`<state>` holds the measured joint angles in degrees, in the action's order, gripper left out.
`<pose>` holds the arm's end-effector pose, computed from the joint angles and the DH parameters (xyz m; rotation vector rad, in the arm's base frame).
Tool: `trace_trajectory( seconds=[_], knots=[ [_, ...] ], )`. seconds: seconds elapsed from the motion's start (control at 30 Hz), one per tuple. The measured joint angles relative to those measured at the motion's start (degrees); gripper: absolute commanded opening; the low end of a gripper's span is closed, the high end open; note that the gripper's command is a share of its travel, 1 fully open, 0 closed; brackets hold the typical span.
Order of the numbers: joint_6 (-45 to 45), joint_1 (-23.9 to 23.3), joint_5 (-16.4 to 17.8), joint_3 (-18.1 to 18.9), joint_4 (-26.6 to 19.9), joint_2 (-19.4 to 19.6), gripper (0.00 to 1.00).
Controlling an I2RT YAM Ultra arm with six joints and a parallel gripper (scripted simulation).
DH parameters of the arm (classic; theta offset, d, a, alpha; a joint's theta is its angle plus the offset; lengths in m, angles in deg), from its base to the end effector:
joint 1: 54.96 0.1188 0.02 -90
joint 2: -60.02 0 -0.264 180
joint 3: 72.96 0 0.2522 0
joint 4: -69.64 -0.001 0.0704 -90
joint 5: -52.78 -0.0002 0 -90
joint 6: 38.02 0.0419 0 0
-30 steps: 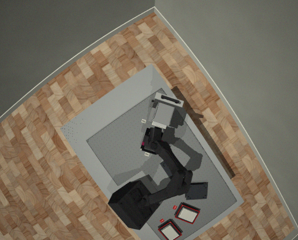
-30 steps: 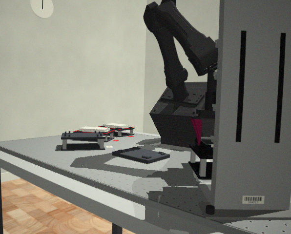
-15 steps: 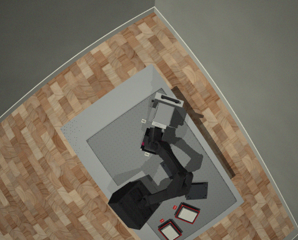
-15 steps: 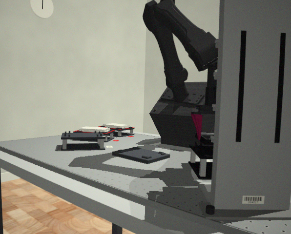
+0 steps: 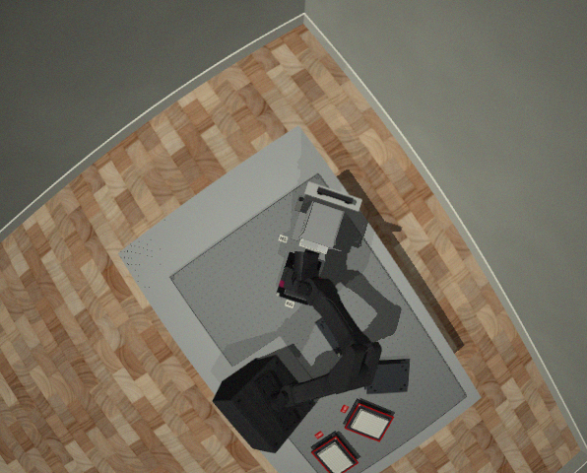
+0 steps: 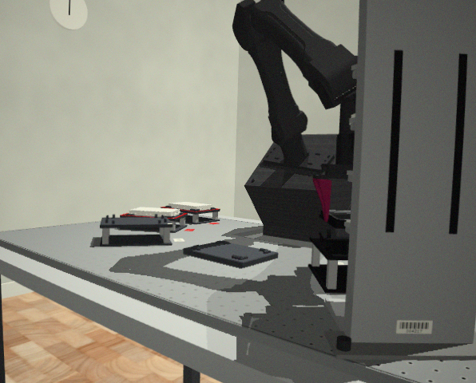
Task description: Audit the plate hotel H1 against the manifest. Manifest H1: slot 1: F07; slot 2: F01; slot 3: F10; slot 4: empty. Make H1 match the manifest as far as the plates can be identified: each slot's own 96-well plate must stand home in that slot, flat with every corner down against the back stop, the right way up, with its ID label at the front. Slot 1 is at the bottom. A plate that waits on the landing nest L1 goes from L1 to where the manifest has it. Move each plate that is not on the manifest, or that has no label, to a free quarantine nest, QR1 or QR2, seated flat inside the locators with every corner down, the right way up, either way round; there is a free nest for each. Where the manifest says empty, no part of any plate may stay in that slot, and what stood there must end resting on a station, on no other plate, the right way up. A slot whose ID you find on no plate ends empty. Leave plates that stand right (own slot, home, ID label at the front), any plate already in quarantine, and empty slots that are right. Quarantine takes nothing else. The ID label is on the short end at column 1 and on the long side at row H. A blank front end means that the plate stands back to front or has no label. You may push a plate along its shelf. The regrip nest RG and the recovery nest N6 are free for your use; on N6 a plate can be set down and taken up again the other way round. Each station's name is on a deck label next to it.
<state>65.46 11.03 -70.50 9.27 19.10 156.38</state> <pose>0.1579 0.3005 0.2242 -0.9297 2.2543 -0.2097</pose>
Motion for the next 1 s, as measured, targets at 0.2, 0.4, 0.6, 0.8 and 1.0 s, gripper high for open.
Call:
trace_trajectory(
  seconds=[0.2, 0.4, 0.6, 0.8, 1.0],
  knots=[
    [0.57, 0.5, -0.22, 0.42, -1.2, -0.52, 0.86],
    [1.18, 1.09, -0.46, 0.83, -2.56, -1.07, 0.86],
    [1.7, 1.57, -0.66, 1.18, -3.67, -1.55, 0.86],
    [2.32, 2.1, -0.87, 1.64, -4.94, -2.03, 0.86],
    [2.97, 2.71, -1.11, 2.12, -6.29, -2.54, 0.86]
  ],
)
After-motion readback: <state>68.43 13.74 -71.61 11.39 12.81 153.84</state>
